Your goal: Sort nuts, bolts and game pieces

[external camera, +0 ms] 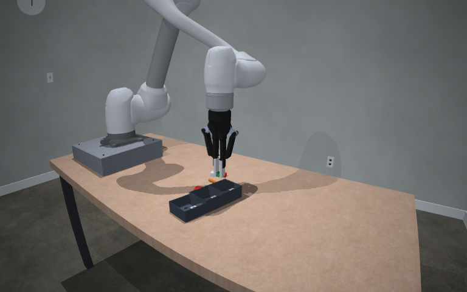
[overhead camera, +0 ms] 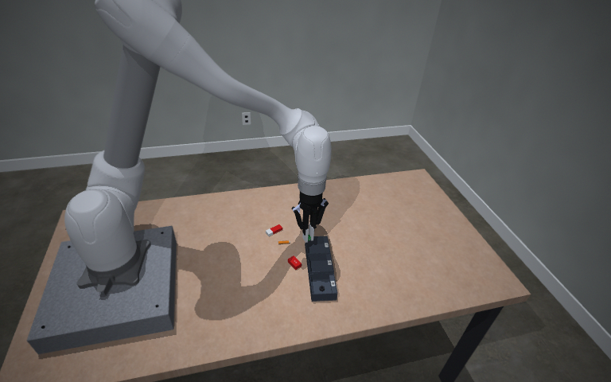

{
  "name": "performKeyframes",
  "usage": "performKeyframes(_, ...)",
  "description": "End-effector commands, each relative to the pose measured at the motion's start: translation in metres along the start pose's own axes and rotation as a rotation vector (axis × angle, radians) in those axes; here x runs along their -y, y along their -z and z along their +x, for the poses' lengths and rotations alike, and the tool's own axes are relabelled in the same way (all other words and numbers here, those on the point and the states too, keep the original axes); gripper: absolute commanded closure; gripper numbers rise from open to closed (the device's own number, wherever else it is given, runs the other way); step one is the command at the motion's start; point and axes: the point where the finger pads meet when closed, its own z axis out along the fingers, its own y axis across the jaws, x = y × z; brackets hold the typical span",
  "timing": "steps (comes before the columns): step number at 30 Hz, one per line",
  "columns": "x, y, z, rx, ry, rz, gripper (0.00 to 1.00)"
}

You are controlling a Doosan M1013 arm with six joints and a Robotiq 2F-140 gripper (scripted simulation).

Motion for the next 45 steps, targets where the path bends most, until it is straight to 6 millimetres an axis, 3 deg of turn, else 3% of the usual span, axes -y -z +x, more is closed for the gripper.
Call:
performKeyframes(1, 0.017, 0.000, 0.012, -0.008, -0.157, -0.004, 0.93)
performKeyframes(5, 0.024, 0.000, 0.017, -0.007, -0.242, -0.003, 0.93)
performKeyframes(6, 0.025, 0.000, 0.017, -0.012, -0.342, -0.005, 0.93)
performKeyframes(23, 0.024, 0.000, 0.017, -0.012, -0.342, -0.005, 0.93)
performKeyframes(45, 0.024, -0.040, 0.017, -0.012, -0.342, -0.005, 0.93)
